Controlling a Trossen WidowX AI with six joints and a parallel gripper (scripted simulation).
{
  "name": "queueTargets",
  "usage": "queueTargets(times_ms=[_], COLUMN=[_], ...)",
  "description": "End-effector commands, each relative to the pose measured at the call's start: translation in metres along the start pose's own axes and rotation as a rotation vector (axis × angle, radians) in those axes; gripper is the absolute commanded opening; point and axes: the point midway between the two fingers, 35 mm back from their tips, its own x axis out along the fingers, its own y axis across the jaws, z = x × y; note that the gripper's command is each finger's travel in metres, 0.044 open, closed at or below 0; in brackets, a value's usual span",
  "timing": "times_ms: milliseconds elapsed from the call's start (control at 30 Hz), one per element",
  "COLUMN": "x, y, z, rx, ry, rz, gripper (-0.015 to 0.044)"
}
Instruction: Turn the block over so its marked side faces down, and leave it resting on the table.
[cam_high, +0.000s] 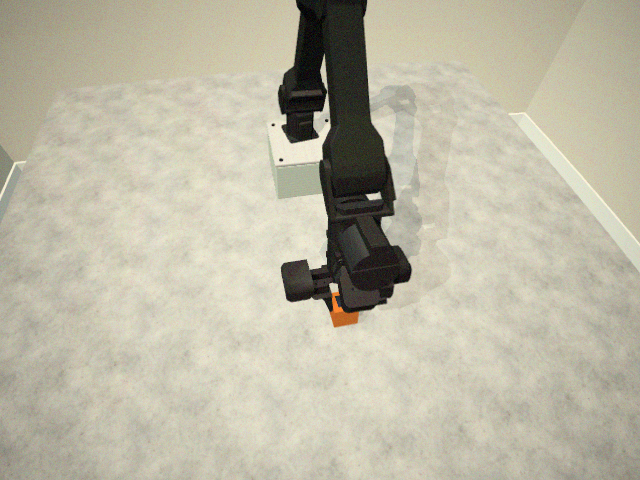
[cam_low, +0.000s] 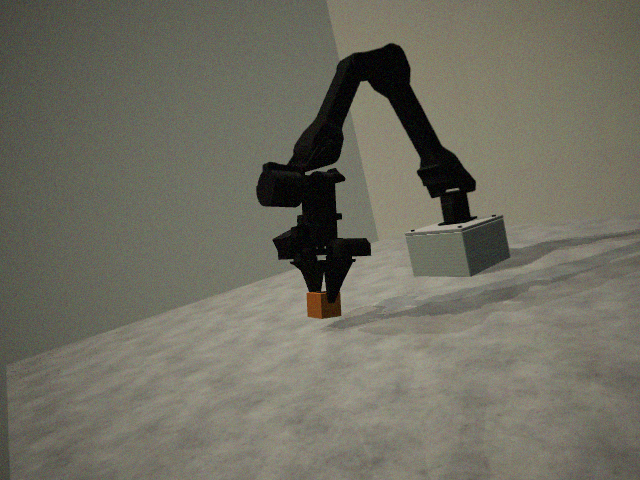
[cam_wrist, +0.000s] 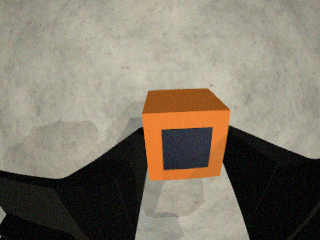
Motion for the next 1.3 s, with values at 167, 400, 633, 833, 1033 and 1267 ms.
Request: queueTargets(times_ms=[167, 400, 633, 833, 1033, 1267], x=[0.000, -0.002, -0.005, 0.007, 0.019, 0.029], y=[0.000, 0.000, 0.000, 0.000, 0.000, 0.000], z=[-0.002, -0.005, -0.008, -0.005, -0.003, -0.003], rx=[0.003, 0.003, 0.003, 0.003, 0.003, 0.003], ry=[-0.127, -0.230, -0.296, -0.360, -0.447, -0.548], rz=[0.000, 0.000, 0.000, 0.000, -0.001, -0.001], gripper=[0.0000, 0.0000, 0.0000, 0.0000, 0.0000, 0.0000])
